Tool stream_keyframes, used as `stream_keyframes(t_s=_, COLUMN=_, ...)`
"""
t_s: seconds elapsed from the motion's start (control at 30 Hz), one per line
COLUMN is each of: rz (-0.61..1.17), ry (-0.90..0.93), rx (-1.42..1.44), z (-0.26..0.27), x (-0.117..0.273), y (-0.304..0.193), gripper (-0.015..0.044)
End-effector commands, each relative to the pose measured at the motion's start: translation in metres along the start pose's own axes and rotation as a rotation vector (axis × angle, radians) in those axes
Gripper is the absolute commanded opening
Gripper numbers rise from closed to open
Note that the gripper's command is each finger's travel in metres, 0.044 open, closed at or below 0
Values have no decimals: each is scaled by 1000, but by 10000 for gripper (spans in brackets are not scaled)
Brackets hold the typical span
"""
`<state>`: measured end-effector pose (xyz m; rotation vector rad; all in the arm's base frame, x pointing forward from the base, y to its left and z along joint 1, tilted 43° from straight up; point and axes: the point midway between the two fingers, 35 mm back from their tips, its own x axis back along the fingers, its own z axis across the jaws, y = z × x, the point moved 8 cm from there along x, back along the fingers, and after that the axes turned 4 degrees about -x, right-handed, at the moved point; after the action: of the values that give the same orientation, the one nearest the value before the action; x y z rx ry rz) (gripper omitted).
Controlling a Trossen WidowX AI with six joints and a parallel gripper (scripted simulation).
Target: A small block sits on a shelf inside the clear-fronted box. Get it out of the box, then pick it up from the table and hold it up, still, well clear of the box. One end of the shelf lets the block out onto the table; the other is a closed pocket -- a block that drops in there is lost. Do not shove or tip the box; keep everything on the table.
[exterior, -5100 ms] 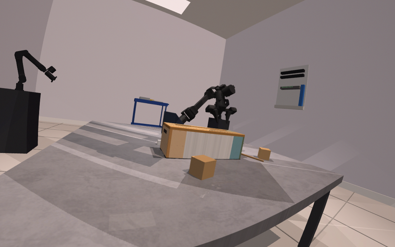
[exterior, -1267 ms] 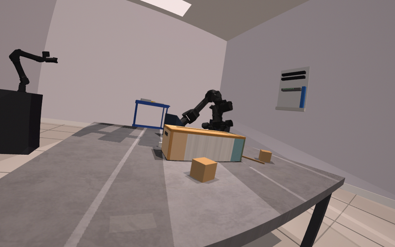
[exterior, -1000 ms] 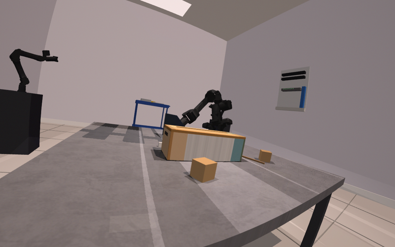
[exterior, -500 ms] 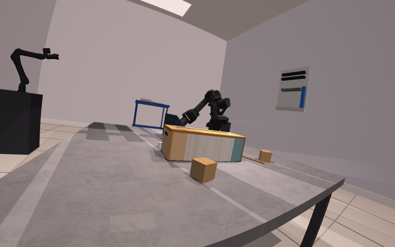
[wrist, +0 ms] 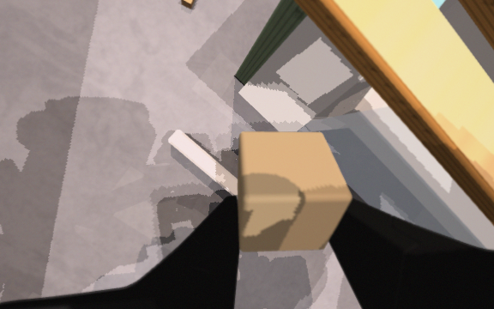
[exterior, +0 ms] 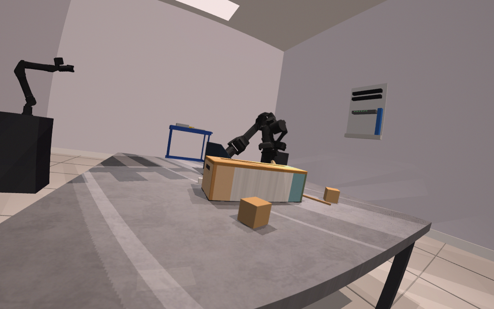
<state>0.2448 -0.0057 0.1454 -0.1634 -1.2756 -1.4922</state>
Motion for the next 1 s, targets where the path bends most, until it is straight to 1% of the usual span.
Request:
stream_keyframes(t_s=0.0, rz=-17, ry=6, rx=-168, z=0, x=6, y=1, gripper=0)
stream_keyframes(t_s=0.97, rz=-21, ry=81, rx=-1325, z=-1, x=30, y=-8, gripper=0)
